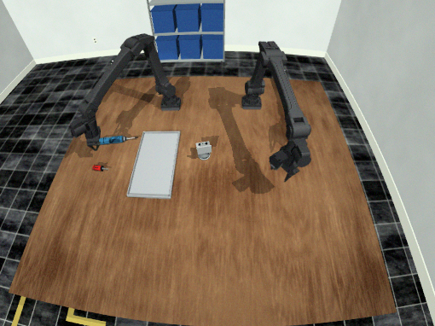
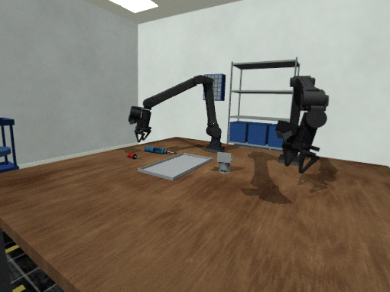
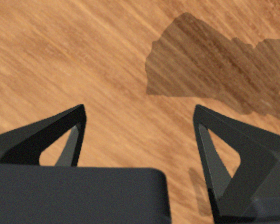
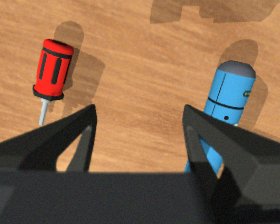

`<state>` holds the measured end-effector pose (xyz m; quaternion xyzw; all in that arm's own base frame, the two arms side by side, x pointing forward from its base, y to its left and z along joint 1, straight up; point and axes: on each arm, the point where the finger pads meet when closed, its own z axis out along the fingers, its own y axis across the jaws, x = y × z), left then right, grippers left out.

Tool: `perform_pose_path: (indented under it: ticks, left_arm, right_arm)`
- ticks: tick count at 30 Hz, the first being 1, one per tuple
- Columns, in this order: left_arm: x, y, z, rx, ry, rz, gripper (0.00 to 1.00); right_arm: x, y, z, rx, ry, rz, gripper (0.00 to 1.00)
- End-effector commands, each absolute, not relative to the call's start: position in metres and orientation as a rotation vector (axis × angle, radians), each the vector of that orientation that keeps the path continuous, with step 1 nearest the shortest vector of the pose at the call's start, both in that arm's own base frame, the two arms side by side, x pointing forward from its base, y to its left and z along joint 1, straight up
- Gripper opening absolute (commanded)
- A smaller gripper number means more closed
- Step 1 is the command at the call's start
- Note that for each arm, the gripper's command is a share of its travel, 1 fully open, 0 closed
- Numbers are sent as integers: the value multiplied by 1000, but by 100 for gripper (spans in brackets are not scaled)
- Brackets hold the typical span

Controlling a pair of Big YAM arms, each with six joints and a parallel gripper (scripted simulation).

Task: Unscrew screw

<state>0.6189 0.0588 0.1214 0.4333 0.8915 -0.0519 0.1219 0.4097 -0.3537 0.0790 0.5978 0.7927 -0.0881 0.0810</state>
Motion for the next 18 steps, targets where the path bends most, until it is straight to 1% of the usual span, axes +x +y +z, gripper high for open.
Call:
perform_pose_path:
  ticks: [1,3,13,18]
  left_arm:
    - [630,61,140,1263,2567,-118,86]
    - [630,61,140,1263,2567,-118,86]
    - [630,61,140,1263,2567,-118,86]
    - [630,61,140,1263,2567,-118,86]
  right_arm:
    - [414,-378,91,1788,2342,-277,65]
    - [447,-373,98,1702,2329,-308,65]
    - [541,-379,127,1475,2269,-476,65]
    - [528,-388,125,1511,2281,-488,65]
